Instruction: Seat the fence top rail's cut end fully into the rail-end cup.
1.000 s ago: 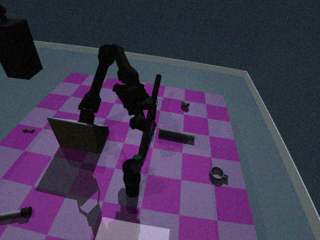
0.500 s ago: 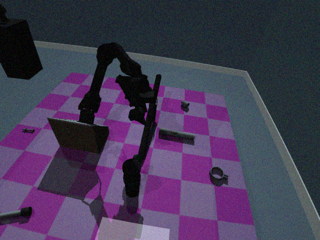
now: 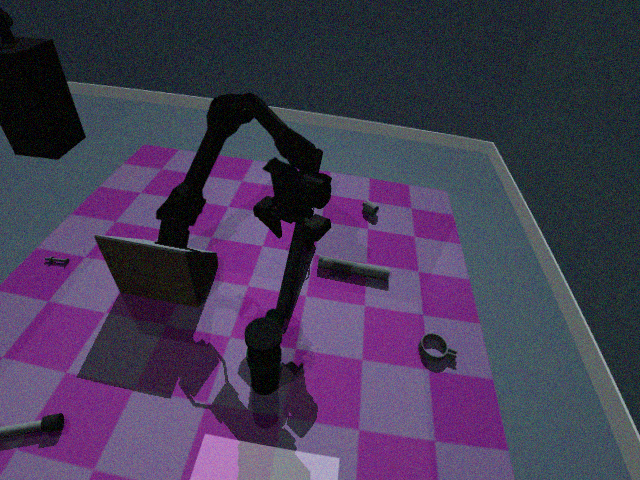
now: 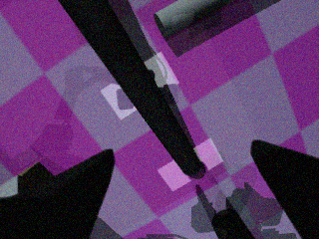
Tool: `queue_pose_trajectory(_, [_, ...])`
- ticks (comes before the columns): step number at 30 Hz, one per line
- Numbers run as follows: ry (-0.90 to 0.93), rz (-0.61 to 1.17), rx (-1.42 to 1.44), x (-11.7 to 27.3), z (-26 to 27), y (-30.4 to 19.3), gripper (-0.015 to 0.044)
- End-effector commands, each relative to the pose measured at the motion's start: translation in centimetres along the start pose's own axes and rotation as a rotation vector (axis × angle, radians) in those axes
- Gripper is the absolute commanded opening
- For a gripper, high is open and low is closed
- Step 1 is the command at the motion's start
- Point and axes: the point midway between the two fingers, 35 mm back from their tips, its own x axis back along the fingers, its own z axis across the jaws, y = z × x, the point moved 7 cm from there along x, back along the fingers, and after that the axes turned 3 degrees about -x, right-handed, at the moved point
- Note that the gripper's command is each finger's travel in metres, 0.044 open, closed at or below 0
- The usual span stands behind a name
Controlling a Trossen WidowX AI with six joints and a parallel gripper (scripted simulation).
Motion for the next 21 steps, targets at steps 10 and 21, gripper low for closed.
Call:
queue_pose_trajectory(10, [0.149, 0.057, 0.456, -2.2, -0.3, 1.5, 0.044])
queue_pose_trajectory(21, [0.149, 0.055, 0.456, -6.4, 0.2, 1.2, 0.044])
